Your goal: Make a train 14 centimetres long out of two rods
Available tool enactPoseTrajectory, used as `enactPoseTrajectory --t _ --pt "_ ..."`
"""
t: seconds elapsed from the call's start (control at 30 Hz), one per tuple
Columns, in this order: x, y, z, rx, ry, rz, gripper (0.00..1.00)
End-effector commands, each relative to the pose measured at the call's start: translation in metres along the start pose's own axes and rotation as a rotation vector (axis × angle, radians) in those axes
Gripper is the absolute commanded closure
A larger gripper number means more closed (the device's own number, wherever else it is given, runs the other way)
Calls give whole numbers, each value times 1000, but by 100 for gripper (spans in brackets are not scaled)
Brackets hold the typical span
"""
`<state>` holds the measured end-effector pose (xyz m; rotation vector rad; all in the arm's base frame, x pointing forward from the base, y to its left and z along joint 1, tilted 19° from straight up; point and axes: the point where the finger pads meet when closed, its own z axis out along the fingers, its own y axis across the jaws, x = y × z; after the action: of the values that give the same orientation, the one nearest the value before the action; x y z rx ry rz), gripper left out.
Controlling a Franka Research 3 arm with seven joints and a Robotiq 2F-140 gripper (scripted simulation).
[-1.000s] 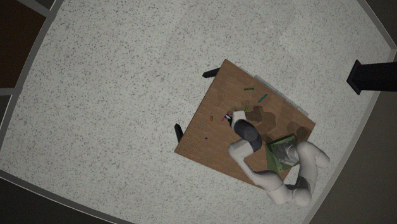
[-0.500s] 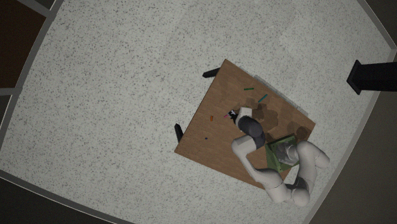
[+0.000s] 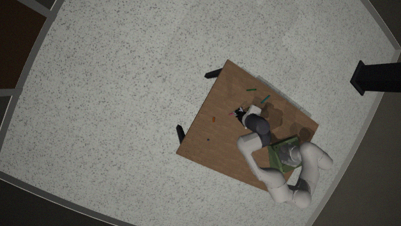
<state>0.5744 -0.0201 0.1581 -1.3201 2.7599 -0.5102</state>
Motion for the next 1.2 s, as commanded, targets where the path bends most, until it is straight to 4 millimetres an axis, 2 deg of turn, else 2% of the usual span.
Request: enactPoseTrajectory --t 0.0,1.17 --pt "6 0 1 -7 0 167 88" --pt "72 -9 3 -14 -8 816 88"
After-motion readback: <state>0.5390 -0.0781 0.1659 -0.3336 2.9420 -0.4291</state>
